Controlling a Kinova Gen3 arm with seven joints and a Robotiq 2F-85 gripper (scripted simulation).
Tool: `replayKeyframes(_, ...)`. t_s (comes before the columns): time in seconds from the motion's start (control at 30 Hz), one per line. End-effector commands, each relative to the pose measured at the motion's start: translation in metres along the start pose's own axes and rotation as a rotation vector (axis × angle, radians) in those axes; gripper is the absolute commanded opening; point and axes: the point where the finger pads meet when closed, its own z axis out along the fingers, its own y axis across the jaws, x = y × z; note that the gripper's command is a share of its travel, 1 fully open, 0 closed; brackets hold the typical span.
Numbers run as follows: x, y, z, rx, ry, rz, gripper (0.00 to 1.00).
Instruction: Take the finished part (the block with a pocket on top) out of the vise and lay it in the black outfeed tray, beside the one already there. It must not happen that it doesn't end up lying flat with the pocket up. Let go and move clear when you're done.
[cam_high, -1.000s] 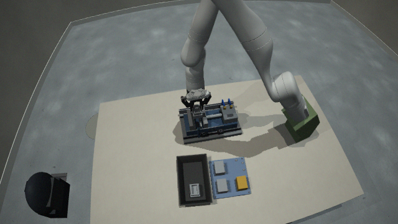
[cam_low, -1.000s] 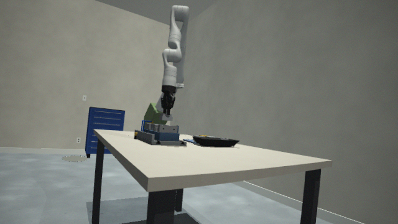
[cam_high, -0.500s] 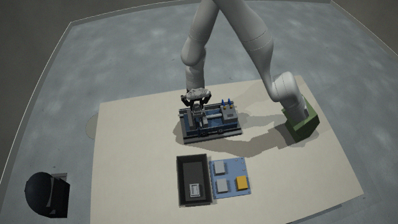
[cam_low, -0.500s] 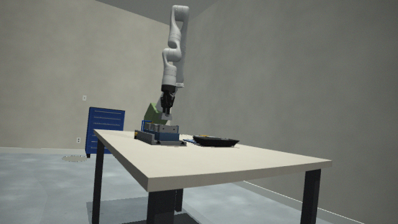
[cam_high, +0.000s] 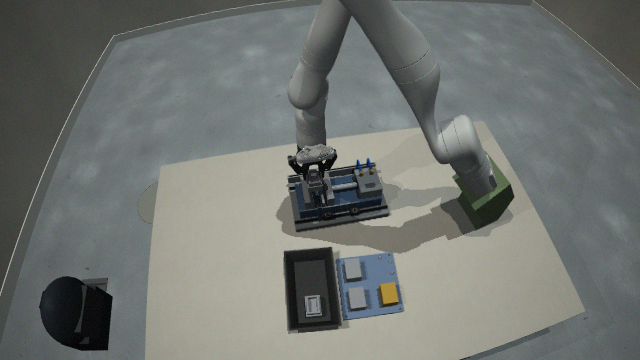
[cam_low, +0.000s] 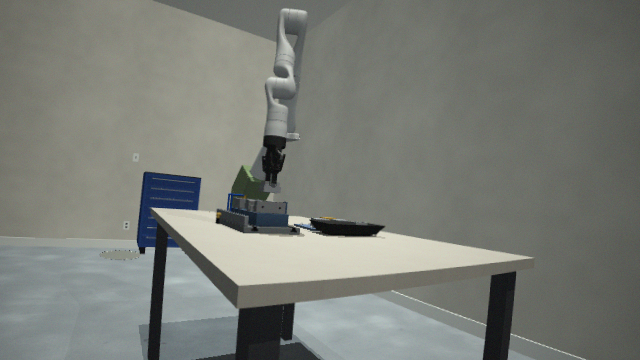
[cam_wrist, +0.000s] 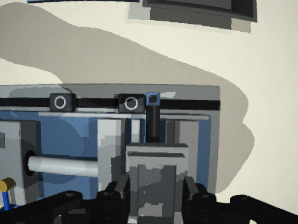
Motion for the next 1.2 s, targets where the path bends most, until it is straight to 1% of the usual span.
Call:
replayKeyframes(0.0,0.007,0.007,-0.002,0.000,-0.003,0.008,0.00)
replayKeyframes(0.27,0.029,0.022,-0.004,-0.006,-0.007,0.016,0.00)
replayKeyframes(0.33,0.029,0.022,-0.004,-0.006,-0.007,0.016,0.00)
replayKeyframes(0.4,0.036,0.027,-0.004,-0.007,-0.007,0.019,0.00)
replayKeyframes(0.83,0.093,0.051,-0.006,-0.013,-0.009,0.037,0.00)
replayKeyframes(0.9,0.093,0.051,-0.006,-0.013,-0.009,0.037,0.00)
replayKeyframes(1.17,0.136,0.060,-0.004,-0.011,-0.004,0.045,0.00)
